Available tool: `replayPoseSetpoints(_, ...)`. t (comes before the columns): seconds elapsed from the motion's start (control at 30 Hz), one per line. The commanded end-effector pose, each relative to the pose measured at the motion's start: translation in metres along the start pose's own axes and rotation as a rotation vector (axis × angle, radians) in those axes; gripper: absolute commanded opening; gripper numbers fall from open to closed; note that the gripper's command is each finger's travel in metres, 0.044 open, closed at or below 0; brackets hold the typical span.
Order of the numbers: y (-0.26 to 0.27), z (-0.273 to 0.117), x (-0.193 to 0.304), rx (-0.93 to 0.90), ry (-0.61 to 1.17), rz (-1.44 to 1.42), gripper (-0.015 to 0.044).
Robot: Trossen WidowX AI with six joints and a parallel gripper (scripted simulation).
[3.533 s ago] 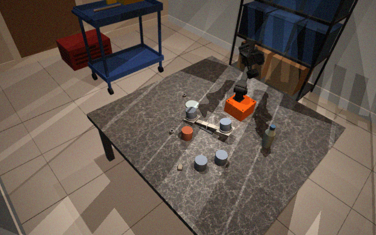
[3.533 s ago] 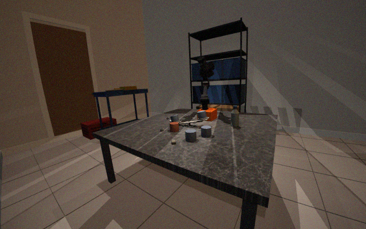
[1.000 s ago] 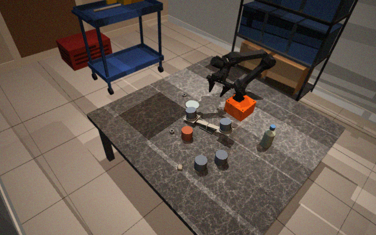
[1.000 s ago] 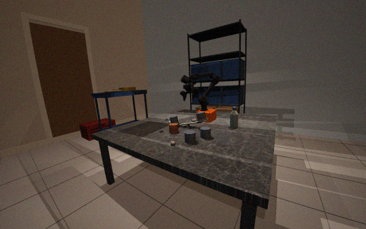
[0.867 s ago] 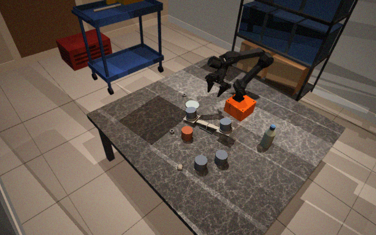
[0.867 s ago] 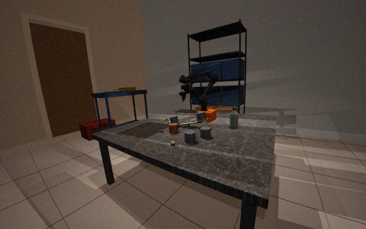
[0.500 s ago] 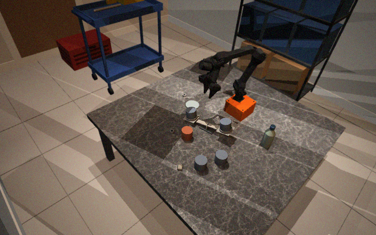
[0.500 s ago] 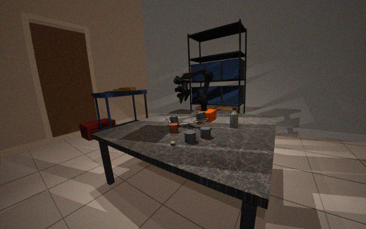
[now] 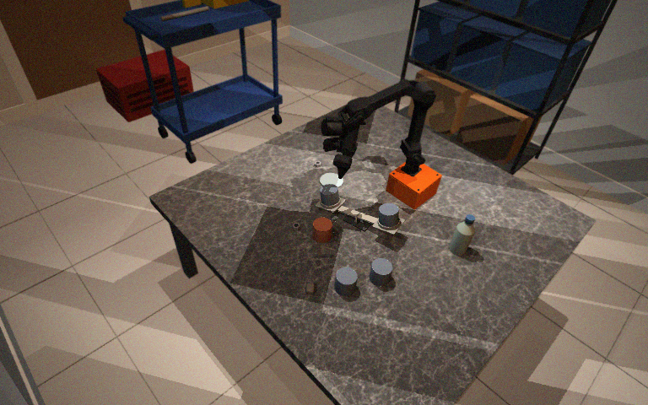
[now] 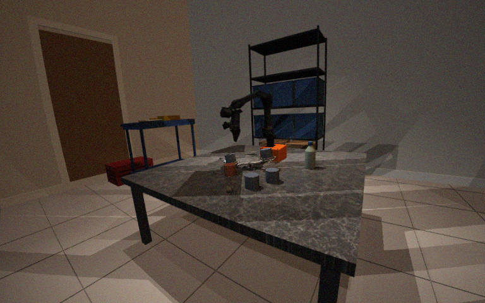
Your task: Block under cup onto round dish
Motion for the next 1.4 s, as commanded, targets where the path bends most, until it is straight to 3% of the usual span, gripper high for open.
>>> replayPoseSetpoints(0.0,0.009,0.014,-0.012,0.057,0.002,0.113,0.0440)
replayPoseSetpoints(0.33,0.028,0.056,-0.035,0.197,-0.020,0.376,0.0440)
replayPoseSetpoints(1.37,0.020,0.100,-0.036,0.202,-0.021,0.380,0.0440)
Point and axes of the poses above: the point midway between the two fingers, 35 mm back from their tips, its own z axis out along the fingers, its own y axis across the jaws, x = y × z, the point moved 7 cm from there along -z, back along the fingers, and after that the axes turned 10 degrees about z, right-handed, at the moved point
